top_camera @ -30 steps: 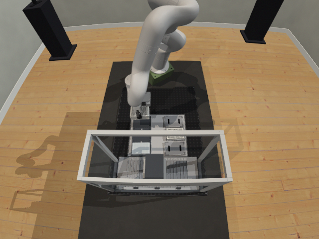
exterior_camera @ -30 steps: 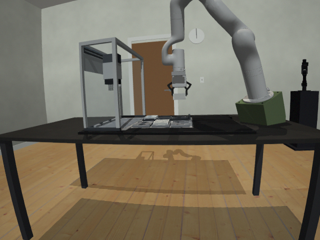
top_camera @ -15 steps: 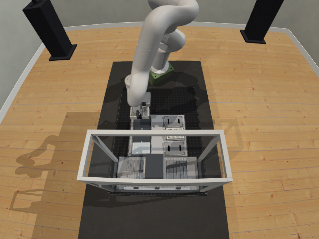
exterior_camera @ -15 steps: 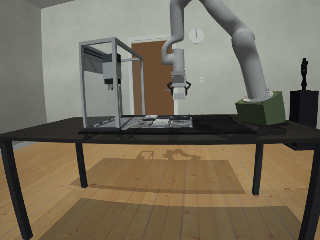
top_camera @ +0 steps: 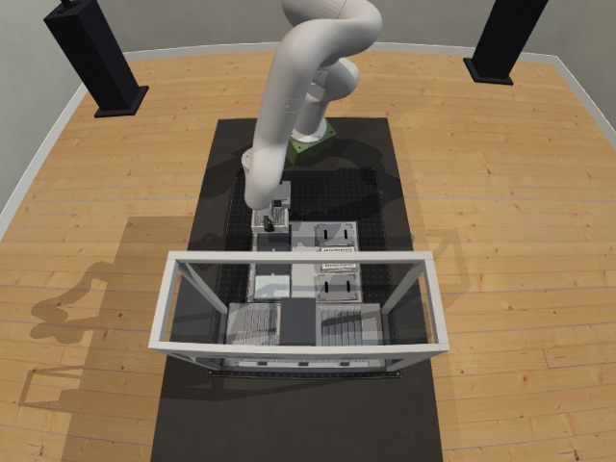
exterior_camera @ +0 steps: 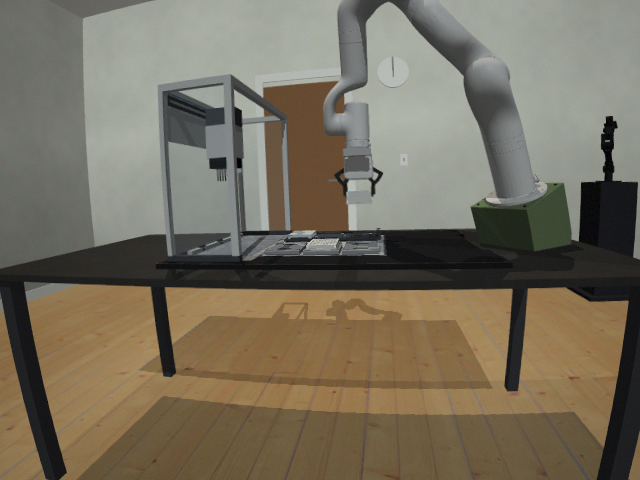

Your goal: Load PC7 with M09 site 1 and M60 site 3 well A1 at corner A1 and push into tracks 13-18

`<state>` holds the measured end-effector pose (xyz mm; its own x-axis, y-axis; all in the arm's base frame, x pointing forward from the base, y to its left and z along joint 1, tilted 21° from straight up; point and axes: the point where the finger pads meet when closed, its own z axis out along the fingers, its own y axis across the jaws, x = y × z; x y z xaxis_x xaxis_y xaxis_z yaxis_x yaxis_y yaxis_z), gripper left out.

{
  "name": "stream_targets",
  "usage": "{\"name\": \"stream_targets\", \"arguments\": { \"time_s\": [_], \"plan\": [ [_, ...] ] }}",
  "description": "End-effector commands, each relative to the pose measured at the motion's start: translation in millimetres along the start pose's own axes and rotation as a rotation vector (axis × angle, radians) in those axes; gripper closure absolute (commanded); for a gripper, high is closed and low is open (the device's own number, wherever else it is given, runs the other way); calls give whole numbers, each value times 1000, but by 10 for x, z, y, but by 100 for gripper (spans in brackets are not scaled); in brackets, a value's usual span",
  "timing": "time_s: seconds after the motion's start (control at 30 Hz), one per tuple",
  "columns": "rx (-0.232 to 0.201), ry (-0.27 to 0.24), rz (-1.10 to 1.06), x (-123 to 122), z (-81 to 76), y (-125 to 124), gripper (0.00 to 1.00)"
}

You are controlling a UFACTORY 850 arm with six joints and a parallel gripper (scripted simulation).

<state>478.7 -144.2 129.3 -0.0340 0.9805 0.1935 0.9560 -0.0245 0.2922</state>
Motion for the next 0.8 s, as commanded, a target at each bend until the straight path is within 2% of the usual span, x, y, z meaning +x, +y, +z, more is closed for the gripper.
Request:
{"name": "stream_targets", "arguments": {
  "time_s": [0.0,0.77],
  "plan": [
    [-4,0,-1,-3,57,9,100],
    [-4,0,-1,-3,408,10,100]
  ]
}}
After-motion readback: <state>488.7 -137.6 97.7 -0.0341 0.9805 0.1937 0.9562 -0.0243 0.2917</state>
